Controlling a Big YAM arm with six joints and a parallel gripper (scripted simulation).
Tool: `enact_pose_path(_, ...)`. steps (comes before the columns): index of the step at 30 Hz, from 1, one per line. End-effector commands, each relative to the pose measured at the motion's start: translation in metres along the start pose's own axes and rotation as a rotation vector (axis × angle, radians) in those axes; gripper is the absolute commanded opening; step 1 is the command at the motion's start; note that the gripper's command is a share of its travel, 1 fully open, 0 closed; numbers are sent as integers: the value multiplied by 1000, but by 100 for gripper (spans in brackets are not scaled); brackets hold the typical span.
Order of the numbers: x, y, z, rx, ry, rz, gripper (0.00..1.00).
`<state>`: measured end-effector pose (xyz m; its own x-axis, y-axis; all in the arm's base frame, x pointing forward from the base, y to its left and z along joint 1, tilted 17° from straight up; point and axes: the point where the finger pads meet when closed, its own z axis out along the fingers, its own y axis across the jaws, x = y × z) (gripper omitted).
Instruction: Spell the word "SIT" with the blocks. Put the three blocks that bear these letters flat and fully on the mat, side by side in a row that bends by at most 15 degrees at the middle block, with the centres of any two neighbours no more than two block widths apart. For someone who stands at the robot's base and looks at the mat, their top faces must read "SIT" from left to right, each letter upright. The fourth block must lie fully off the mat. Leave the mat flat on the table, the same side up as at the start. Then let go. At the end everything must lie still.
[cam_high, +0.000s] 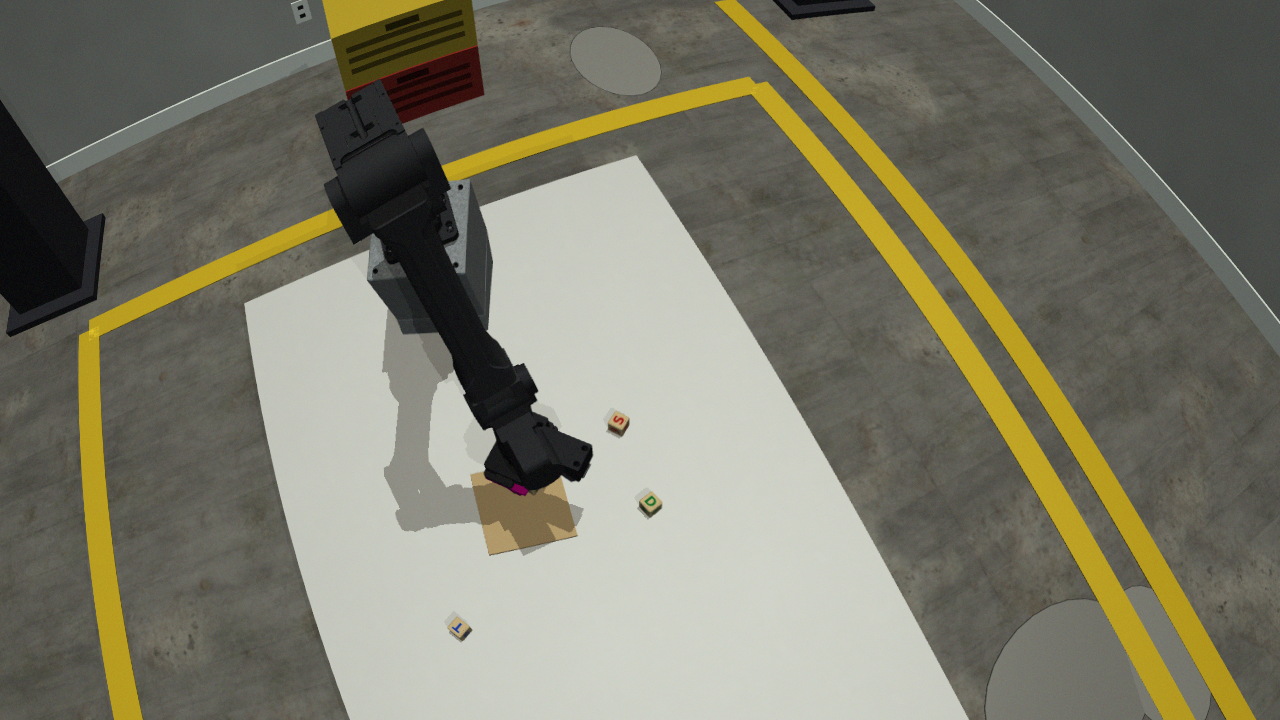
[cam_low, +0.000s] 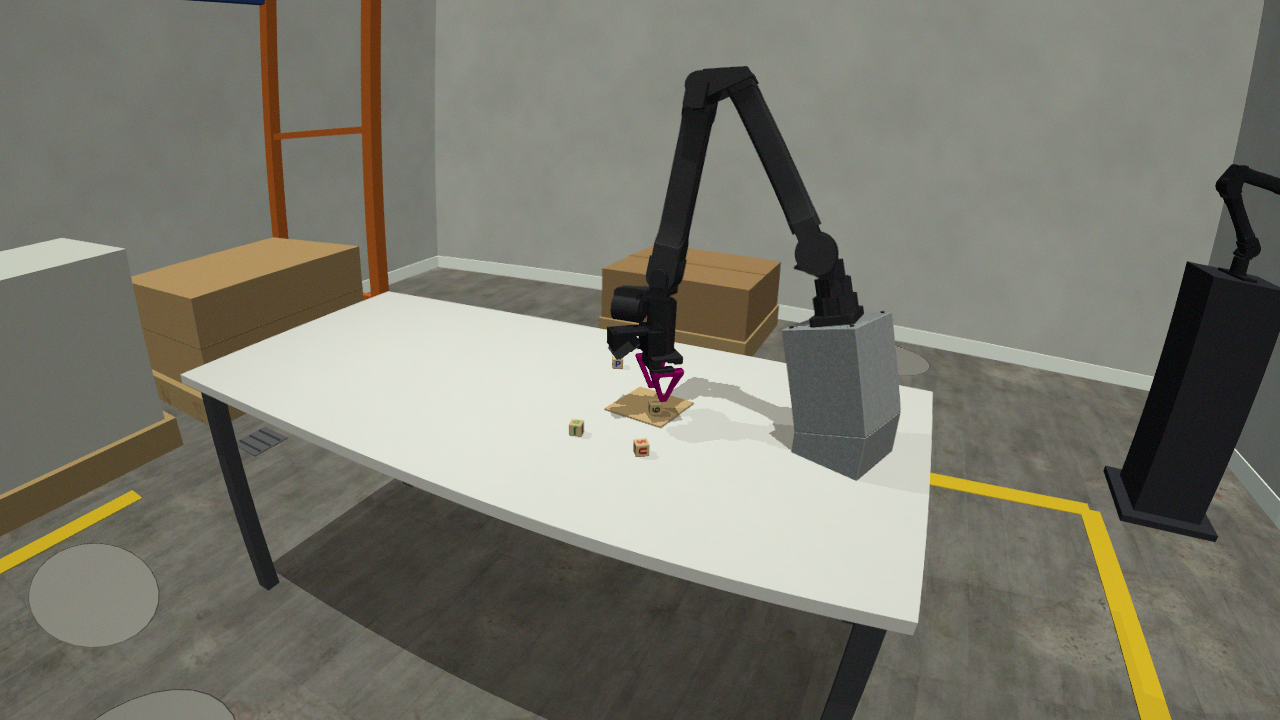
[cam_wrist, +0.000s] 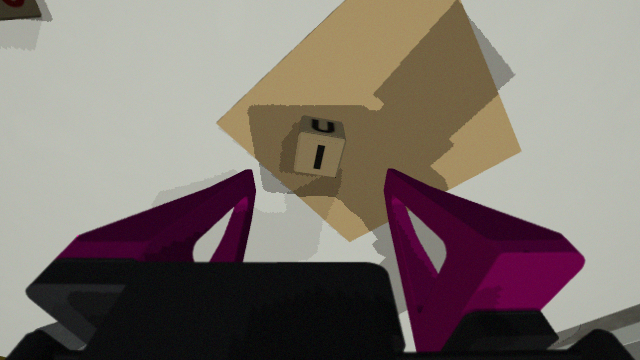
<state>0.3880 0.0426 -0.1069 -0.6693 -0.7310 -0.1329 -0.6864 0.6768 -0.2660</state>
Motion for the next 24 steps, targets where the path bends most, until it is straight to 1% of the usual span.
enact_pose_path(1,-4,-8,8,7,-11,2,71)
enact_pose_path(24,-1,-6,10,4,-7,2,71)
